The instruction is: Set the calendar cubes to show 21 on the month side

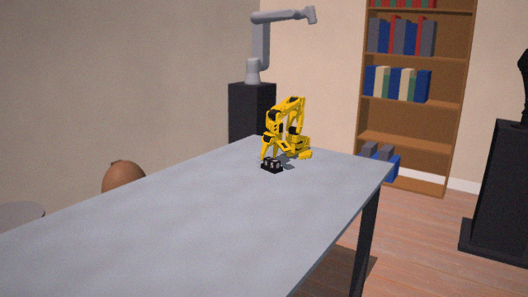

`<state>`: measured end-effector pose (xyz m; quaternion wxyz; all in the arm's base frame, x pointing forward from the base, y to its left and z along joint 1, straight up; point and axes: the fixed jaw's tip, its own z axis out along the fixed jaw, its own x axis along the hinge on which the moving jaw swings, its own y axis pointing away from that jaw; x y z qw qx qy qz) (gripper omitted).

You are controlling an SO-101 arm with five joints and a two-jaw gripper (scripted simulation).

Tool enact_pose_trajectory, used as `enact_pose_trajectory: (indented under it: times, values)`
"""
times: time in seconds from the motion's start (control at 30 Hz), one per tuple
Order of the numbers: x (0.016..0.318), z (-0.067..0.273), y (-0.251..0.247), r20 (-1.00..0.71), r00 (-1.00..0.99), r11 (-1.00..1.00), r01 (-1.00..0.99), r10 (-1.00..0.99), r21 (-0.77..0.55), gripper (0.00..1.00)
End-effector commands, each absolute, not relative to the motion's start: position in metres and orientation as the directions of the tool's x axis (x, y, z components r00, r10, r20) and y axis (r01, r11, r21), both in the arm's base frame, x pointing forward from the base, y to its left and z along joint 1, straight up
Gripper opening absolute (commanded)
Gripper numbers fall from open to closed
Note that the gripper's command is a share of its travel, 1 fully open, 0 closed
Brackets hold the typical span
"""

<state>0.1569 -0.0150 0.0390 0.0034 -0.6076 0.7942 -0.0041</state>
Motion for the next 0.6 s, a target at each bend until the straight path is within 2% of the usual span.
enact_pose_trajectory:
  times: [0.0, 0.57]
  values:
    - [0.1595, 0.0374, -0.0140, -0.005, -0.250, 0.250, -0.968, -0.968, -0.030, 0.35]
    - [0.1590, 0.0315, -0.0139, -0.005, -0.250, 0.250, -0.968, -0.968, -0.030, 0.35]
